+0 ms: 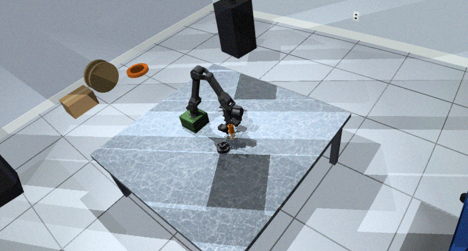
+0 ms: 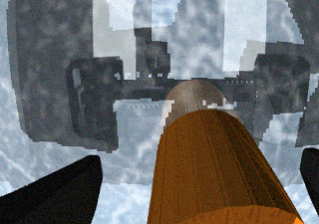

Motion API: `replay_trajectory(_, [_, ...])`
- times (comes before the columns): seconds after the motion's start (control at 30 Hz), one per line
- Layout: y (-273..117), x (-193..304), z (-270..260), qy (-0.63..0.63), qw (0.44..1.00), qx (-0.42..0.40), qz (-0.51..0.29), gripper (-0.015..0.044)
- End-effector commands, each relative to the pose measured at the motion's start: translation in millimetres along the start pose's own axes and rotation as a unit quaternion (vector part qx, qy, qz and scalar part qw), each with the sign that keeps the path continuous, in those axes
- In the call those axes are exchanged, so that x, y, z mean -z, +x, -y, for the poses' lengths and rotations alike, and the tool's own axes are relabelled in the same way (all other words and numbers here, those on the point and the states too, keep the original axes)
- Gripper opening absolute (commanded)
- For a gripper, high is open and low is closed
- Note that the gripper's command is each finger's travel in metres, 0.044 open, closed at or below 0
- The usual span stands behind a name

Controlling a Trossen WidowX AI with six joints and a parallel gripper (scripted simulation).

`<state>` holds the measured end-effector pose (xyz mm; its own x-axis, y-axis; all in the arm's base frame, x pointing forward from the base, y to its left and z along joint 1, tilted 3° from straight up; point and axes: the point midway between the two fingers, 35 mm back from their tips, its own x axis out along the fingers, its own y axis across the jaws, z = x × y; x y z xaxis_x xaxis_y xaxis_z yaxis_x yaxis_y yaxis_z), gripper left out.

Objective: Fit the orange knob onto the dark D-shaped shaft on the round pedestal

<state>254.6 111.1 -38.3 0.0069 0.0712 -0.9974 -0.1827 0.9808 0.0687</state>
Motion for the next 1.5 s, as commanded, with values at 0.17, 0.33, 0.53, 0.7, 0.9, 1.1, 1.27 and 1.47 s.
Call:
replay_trajectory(0.17, [3, 2, 1, 0.003, 1.000, 0.002, -0.003, 0.0177])
replay_trajectory(0.33, [3, 2, 1, 0.003, 1.000, 0.002, -0.003, 0.0125])
replay_trajectory(0.53, [-12, -3, -1, 0.003, 1.000, 0.002, -0.003, 0.0000])
replay_trajectory(0.7, [-46, -10, -4, 0.003, 1.000, 0.002, -0.003, 0.0000])
replay_trajectory(0.9, [-89, -12, -6, 0.003, 1.000, 0.002, -0.002, 0.0000])
replay_trajectory(1.1, [-133, -6, -8, 0.003, 1.000, 0.002, -0.003, 0.0000])
replay_trajectory(1.27, [-137, -5, -8, 0.003, 1.000, 0.002, -0.003, 0.0000])
replay_trajectory(1.47, [-134, -11, 1, 0.003, 1.000, 0.003, -0.002, 0.0000])
